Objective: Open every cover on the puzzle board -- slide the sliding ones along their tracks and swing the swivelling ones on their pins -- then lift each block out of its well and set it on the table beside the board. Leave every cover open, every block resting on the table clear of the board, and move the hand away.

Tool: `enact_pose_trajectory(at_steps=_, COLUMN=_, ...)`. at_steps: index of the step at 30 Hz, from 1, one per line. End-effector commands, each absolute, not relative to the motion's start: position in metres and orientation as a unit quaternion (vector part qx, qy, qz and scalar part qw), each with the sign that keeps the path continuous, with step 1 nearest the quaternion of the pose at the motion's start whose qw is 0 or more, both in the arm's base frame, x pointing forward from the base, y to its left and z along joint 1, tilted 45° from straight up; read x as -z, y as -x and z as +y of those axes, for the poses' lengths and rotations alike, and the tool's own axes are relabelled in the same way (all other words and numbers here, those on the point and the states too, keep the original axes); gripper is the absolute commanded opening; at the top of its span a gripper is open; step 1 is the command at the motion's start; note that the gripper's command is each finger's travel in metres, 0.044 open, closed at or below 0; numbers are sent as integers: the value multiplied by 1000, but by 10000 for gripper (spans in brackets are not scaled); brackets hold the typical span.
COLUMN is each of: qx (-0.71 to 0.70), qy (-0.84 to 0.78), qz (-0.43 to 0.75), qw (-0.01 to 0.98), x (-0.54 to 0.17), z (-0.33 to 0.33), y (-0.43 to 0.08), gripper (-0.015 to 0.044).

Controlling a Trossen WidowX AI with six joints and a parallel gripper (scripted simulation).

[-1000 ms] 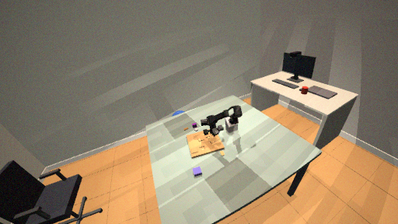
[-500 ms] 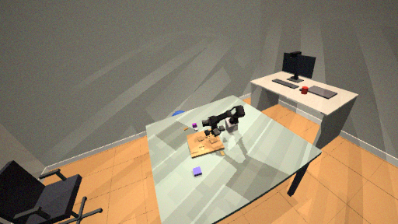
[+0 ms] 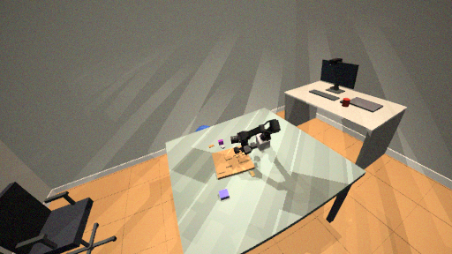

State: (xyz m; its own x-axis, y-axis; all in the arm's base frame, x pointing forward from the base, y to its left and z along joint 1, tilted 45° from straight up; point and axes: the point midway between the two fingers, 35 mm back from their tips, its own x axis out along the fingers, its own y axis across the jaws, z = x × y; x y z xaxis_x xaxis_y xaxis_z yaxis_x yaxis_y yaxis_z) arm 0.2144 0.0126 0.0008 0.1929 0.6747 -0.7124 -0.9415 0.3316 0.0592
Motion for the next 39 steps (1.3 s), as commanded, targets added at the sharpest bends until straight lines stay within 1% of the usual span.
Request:
enact_pose_trajectory(at_steps=1, qx=-540, qy=207, qz=330, qw=747, x=-5, z=7, y=-216, gripper=0)
enact_pose_trajectory(at_steps=31, qx=-540, qy=207, qz=330, qw=746, x=-32, z=-19, y=-207, gripper=0)
enact_pose_trajectory(at_steps=34, qx=-514, qy=142, qz=373, qw=759, x=-27, z=-19, y=-211, gripper=0)
enact_pose_trajectory(at_steps=39, qx=-399, qy=-57, qz=493, qw=771, x=-22, z=-36, y=-227, gripper=0)
